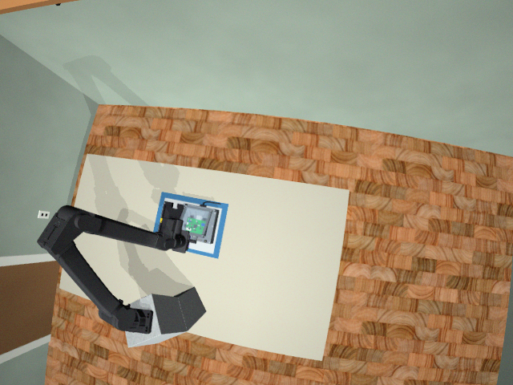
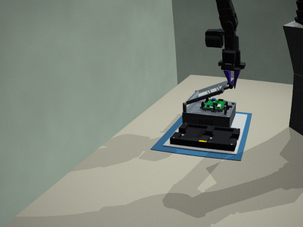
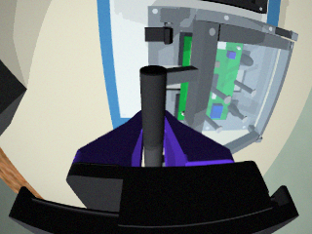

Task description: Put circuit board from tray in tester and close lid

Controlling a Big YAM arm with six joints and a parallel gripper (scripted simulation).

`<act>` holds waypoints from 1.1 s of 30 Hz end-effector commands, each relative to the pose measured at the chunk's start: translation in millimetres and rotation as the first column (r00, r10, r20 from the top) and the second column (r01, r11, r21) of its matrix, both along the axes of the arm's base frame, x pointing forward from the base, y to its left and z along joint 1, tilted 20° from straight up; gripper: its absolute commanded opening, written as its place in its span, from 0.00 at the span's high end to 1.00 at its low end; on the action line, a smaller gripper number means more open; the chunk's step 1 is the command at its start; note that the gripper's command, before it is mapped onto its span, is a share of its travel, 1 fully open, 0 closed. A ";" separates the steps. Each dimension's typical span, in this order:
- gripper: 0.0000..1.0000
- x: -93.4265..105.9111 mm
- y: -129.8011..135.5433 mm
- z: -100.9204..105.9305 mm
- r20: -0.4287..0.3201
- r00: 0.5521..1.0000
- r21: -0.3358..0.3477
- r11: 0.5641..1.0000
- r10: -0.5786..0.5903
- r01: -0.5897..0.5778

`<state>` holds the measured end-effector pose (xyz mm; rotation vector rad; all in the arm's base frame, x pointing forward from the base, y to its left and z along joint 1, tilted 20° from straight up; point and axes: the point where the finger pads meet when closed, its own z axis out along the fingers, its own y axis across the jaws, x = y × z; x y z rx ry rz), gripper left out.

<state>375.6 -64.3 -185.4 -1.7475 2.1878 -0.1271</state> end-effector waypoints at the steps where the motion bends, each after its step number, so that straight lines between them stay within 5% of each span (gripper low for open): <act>1: 1.00 1.4 4.6 -8.7 -0.005 1.000 -0.001 1.000 0.006 -0.006; 33: 1.00 2.7 11.0 -41.5 -0.009 1.000 0.000 1.000 0.006 -0.006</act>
